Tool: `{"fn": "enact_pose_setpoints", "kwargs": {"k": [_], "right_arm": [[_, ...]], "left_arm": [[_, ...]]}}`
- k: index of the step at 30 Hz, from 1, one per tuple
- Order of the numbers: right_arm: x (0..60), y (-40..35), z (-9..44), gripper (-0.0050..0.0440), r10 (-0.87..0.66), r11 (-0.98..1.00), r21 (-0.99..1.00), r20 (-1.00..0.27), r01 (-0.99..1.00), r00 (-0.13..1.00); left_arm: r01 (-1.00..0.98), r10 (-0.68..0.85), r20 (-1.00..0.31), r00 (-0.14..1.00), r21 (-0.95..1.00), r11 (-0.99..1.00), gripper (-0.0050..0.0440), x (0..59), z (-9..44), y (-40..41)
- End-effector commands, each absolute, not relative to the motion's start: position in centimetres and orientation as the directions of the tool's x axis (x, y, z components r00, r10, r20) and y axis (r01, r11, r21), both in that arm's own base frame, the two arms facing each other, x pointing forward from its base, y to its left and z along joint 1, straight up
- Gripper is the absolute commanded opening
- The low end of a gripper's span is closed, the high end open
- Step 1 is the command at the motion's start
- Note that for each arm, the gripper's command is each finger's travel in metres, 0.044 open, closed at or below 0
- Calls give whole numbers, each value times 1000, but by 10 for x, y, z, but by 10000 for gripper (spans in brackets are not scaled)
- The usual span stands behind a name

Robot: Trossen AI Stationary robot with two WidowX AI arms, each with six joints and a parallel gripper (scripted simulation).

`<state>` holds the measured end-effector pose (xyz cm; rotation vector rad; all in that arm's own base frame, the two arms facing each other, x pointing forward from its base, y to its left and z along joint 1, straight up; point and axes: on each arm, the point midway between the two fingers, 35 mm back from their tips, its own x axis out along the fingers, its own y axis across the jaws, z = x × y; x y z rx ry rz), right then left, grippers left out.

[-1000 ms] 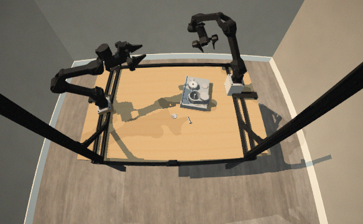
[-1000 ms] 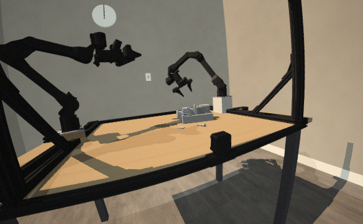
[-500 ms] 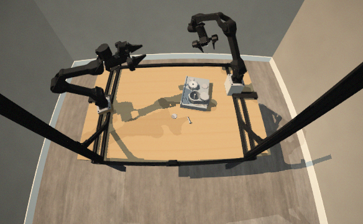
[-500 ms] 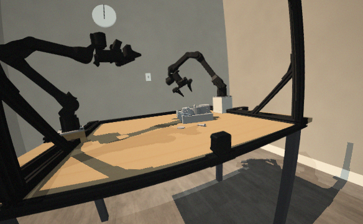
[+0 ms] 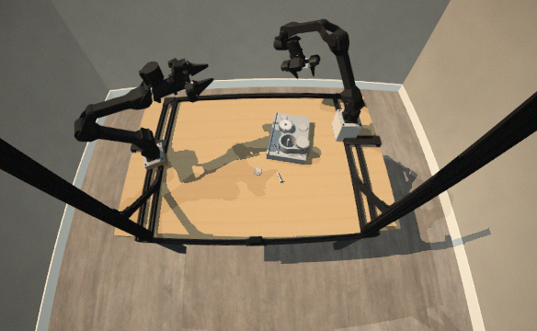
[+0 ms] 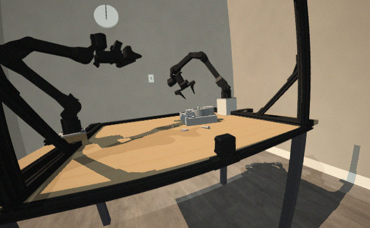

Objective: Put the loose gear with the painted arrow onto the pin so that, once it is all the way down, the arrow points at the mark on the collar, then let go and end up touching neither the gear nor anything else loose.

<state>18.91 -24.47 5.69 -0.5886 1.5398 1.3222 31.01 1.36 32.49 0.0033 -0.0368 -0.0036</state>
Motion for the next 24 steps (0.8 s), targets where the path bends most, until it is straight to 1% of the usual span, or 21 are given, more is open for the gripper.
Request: {"fn": "enact_pose_setpoints", "kwargs": {"k": [1, 6, 13, 15, 17, 19, 24], "right_arm": [[197, -236, 56, 400, 212, 393, 440, -898, -808, -386], [215, -218, 52, 400, 166, 623, 384, -916, -682, -365], [237, -190, 45, 400, 108, 856, 254, -940, -451, -325], [237, -190, 45, 400, 108, 856, 254, -940, -451, -325], [244, -180, 43, 400, 91, 925, 195, -947, -327, -310], [251, -170, 41, 400, 74, 957, 150, -953, -247, -293], [262, -148, 36, 400, 45, 999, 51, -965, -17, -257]], "left_arm": [[0, 0, 45, 999, 6, 1000, 400, 305, 332, 22], [0, 0, 40, 999, 9, 1000, 400, 293, 339, 37], [0, 0, 33, 999, 13, 1000, 400, 272, 348, 54], [0, 0, 33, 999, 13, 1000, 400, 272, 348, 54], [0, 0, 31, 1000, 13, 1000, 400, 265, 350, 59], [0, 0, 28, 1000, 14, 1000, 400, 257, 353, 63], [0, 0, 23, 1000, 14, 1000, 400, 241, 358, 68]]}}
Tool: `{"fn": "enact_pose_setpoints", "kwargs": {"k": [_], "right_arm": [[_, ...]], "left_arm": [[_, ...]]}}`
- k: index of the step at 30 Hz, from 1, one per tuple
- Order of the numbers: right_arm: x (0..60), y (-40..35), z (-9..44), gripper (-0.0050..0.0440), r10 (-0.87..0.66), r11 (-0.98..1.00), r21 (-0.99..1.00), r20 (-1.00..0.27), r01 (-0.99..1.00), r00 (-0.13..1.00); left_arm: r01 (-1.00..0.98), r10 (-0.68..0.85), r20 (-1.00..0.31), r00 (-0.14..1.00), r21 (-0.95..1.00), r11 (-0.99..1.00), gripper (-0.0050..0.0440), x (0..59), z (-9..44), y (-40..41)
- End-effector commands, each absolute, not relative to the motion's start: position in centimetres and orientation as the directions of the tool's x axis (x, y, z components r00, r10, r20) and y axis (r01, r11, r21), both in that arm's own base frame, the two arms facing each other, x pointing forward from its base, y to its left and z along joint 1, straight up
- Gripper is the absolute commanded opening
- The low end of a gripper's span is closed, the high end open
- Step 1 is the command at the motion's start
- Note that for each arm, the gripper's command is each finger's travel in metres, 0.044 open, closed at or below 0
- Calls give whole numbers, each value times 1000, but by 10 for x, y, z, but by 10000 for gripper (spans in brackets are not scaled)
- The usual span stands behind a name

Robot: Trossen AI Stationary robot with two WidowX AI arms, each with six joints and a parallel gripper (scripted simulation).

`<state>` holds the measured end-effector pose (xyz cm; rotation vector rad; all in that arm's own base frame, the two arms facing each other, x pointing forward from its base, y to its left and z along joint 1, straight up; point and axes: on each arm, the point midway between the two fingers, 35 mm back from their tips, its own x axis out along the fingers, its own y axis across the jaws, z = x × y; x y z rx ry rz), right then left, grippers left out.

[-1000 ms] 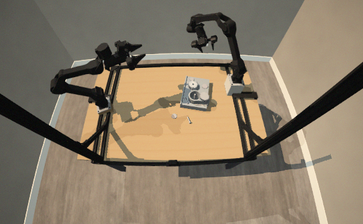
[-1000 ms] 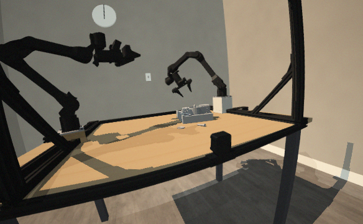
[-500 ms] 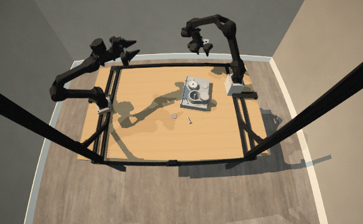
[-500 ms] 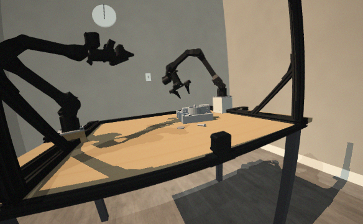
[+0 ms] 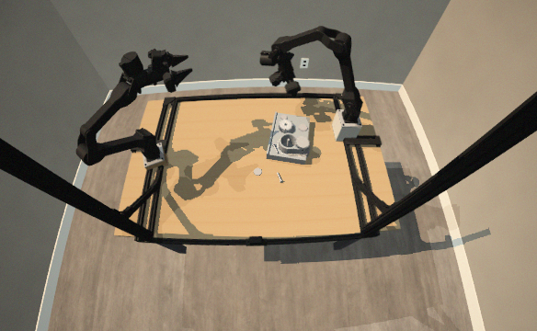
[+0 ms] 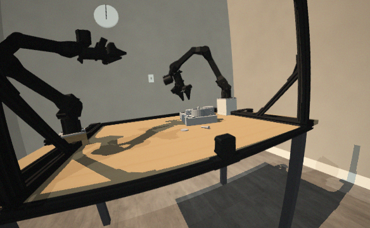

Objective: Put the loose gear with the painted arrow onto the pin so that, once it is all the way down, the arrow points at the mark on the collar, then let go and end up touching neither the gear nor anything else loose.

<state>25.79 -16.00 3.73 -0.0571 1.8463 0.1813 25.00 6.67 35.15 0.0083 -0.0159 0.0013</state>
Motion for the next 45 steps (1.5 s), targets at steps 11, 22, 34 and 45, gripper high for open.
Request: {"fn": "enact_pose_setpoints", "kwargs": {"k": [11, 22, 34, 45], "right_arm": [[280, -102, 29, 400, 5, 888, -77, -984, 453, -177], [290, -51, 21, 400, -11, 512, -78, -996, 856, -84], [291, -13, 16, 400, -3, 138, -17, -1000, 990, -17], [290, -3, 15, 400, 2, 33, 1, -1000, 999, 1]], "left_arm": [[0, 0, 14, 1000, 12, 1000, 400, 209, 368, 69], [0, 0, 6, 1000, 7, 1000, 400, 179, 375, 58], [0, 0, 2, 1000, 1, 1000, 400, 163, 379, 43], [0, 0, 1, 1000, -1, 1000, 400, 159, 380, 38]]}}
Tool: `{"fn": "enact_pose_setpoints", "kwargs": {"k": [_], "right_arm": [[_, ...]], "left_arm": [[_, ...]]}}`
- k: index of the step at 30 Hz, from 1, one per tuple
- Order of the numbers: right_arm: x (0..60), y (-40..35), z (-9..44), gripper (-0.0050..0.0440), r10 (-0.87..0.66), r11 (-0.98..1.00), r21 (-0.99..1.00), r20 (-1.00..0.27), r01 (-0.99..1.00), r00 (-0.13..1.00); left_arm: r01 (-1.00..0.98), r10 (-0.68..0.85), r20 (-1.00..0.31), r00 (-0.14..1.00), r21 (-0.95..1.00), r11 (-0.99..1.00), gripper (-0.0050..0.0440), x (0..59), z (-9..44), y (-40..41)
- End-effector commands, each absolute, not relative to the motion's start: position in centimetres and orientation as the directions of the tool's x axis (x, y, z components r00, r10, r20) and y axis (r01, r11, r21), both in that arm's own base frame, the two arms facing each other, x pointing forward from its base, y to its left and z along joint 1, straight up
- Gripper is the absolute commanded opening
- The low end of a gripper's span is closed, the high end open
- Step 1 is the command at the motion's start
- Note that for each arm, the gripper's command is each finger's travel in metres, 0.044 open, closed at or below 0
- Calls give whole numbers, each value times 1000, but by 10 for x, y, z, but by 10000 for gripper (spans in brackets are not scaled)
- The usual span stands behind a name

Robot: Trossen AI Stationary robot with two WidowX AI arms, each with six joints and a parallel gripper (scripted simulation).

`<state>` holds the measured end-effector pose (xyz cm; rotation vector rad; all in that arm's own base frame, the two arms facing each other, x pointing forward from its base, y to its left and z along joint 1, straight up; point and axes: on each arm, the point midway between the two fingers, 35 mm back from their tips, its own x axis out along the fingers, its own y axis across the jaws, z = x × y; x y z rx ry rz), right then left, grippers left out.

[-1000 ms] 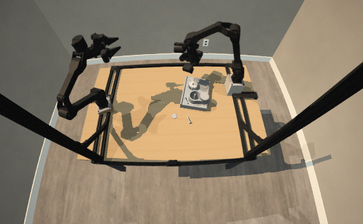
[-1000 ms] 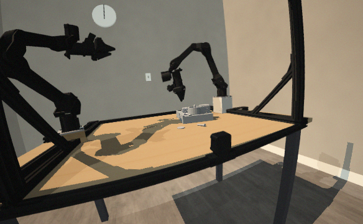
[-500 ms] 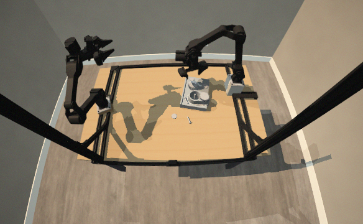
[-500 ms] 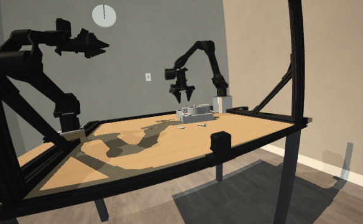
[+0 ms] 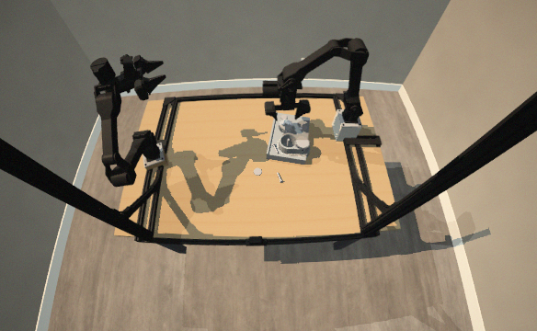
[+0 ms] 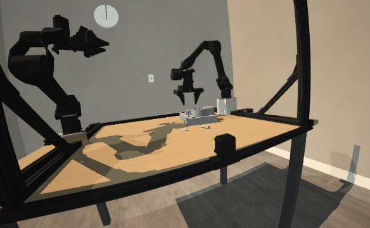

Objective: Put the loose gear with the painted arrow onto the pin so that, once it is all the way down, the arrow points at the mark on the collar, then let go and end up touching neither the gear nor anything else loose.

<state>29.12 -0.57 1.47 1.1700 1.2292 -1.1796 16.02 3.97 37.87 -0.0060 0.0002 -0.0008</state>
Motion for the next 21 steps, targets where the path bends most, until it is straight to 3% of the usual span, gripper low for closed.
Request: {"fn": "enact_pose_setpoints", "kwargs": {"k": [1, 21], "right_arm": [[290, -3, 15, 400, 2, 31, 2, -1000, 1000, 2], [291, -3, -10, 400, 0, 32, 0, -1000, 999, 0]], "left_arm": [[0, 0, 1, 1000, -1, 1000, 400, 159, 380, 38], [0, 0, 1, 1000, -1, 1000, 400, 159, 380, 38]]}}
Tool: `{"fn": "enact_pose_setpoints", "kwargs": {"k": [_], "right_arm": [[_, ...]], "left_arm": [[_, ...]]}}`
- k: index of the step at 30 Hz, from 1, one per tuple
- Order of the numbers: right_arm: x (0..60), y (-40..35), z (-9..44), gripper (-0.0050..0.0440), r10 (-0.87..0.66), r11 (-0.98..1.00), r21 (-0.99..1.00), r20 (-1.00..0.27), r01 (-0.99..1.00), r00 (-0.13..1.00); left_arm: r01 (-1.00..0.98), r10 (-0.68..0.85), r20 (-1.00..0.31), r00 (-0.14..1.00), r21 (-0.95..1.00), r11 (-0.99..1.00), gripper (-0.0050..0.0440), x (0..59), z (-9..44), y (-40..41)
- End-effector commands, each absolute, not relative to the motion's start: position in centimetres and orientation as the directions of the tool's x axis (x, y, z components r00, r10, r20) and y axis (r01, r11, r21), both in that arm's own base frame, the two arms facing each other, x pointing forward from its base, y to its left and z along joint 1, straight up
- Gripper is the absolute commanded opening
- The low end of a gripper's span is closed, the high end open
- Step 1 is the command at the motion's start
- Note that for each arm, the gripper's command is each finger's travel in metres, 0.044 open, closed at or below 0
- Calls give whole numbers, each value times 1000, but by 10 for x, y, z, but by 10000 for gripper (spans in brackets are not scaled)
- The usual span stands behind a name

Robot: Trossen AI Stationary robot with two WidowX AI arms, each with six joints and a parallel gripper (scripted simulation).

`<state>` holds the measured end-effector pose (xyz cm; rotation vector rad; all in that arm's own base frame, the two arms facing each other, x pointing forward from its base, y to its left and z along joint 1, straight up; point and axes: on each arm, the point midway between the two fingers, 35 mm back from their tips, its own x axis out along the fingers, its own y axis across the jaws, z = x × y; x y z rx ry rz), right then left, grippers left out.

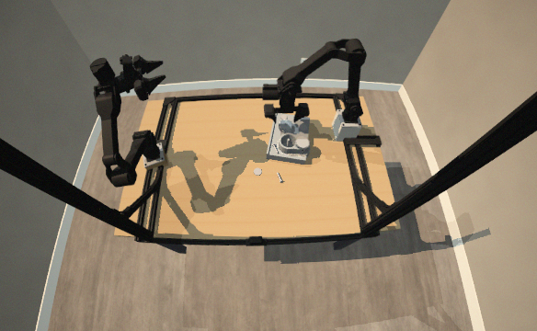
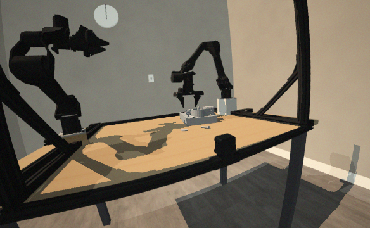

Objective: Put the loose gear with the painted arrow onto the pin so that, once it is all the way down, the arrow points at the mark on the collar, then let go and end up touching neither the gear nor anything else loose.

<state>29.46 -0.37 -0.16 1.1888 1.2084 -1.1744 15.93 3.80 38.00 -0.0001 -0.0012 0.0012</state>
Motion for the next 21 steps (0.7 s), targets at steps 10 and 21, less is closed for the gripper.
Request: {"fn": "enact_pose_setpoints", "kwargs": {"k": [10, 21], "right_arm": [[291, -3, -23, 400, 0, 32, 0, -1000, 999, 0], [290, -3, -32, 373, 0, 32, 0, -1000, 999, 0]], "left_arm": [[0, 0, 1, 1000, -1, 1000, 400, 159, 380, 38], [0, 0, 1, 1000, -1, 1000, 400, 159, 380, 38]]}}
